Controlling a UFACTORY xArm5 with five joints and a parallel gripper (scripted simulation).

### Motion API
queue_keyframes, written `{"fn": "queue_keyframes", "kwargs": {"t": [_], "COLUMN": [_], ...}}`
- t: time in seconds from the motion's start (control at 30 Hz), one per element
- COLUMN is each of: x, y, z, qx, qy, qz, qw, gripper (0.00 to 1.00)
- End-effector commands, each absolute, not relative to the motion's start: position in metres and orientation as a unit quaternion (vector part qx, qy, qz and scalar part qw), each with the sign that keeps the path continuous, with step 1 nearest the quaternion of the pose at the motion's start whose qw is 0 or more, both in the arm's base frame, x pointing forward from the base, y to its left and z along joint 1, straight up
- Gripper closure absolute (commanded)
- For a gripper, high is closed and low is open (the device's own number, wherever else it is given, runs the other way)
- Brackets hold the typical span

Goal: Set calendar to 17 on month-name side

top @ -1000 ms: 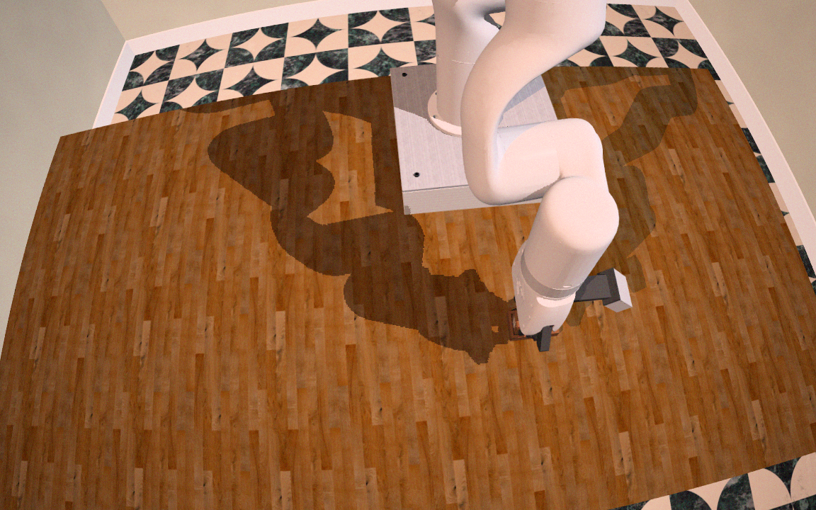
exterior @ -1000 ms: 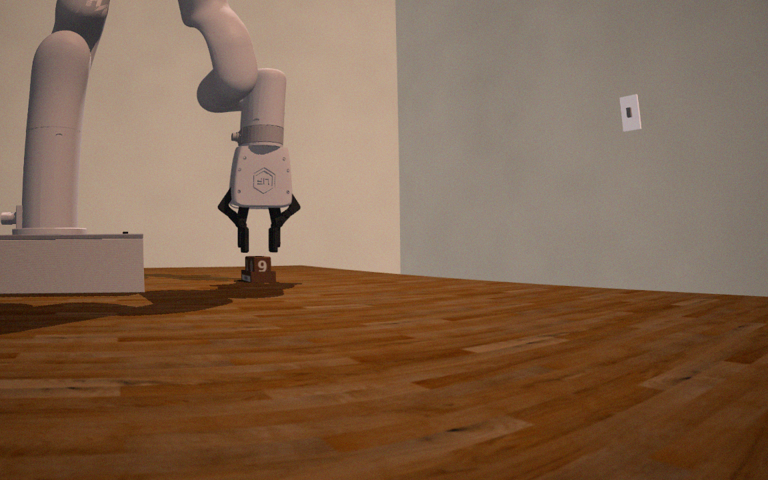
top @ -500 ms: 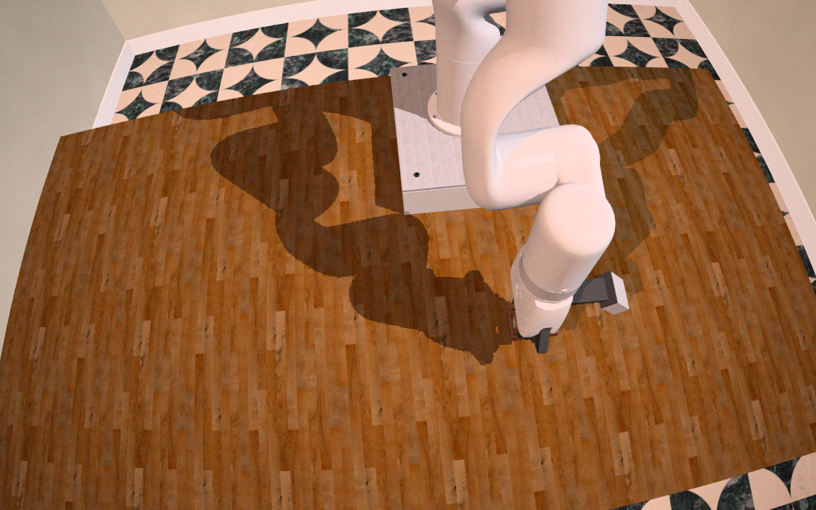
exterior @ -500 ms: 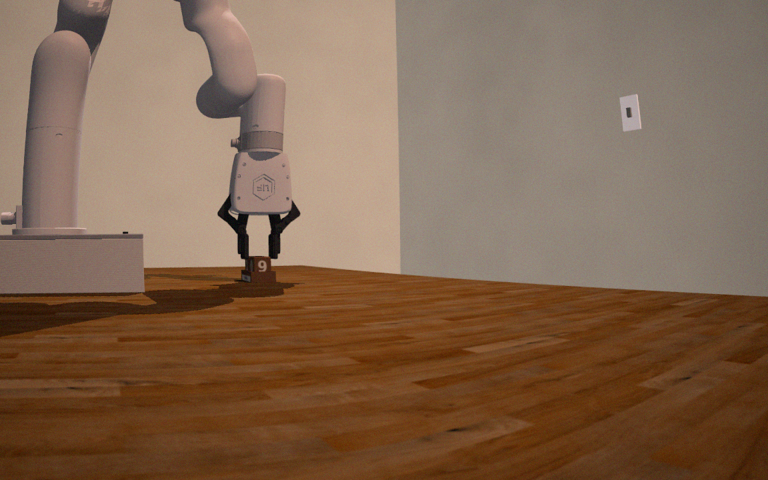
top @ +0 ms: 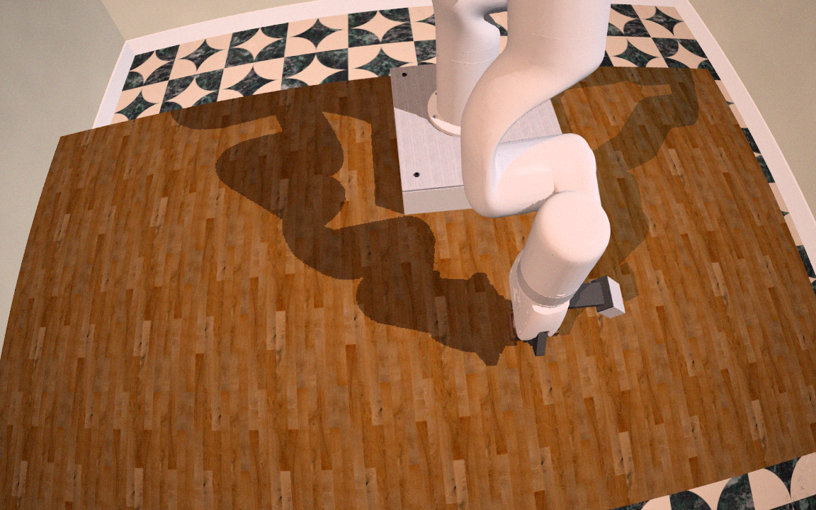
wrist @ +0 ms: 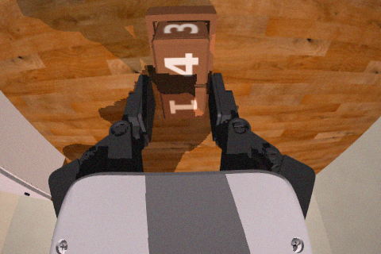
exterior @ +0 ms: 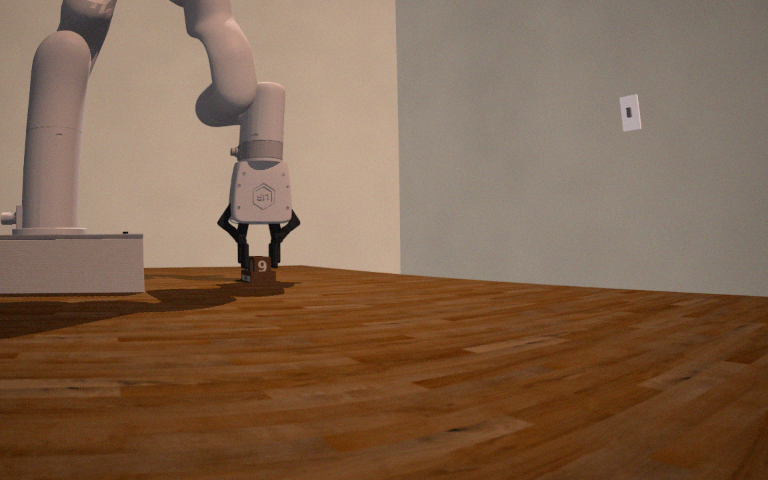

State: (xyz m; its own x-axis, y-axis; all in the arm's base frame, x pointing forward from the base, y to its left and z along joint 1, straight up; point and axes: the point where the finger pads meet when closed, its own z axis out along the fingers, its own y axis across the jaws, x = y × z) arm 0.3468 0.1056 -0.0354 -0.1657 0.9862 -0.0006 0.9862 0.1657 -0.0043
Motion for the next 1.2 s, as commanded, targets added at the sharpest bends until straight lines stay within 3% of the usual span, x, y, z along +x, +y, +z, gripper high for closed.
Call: {"fn": "queue_keyframes", "kwargs": {"t": [0.0,1.07,1.1,1.17], "x": [0.348,0.348,0.348,0.348], "y": [0.106,0.106,0.106,0.106], "z": [-0.0356,-0.0356,-0.0356,-0.0356], "qx": [-0.646,-0.646,-0.646,-0.646], "qy": [-0.763,-0.763,-0.763,-0.763], "qz": [0.001,0.001,0.001,0.001], "qw": [0.0,0.0,0.0,0.0], "gripper": [0.53,0.53,0.73,0.73]}}
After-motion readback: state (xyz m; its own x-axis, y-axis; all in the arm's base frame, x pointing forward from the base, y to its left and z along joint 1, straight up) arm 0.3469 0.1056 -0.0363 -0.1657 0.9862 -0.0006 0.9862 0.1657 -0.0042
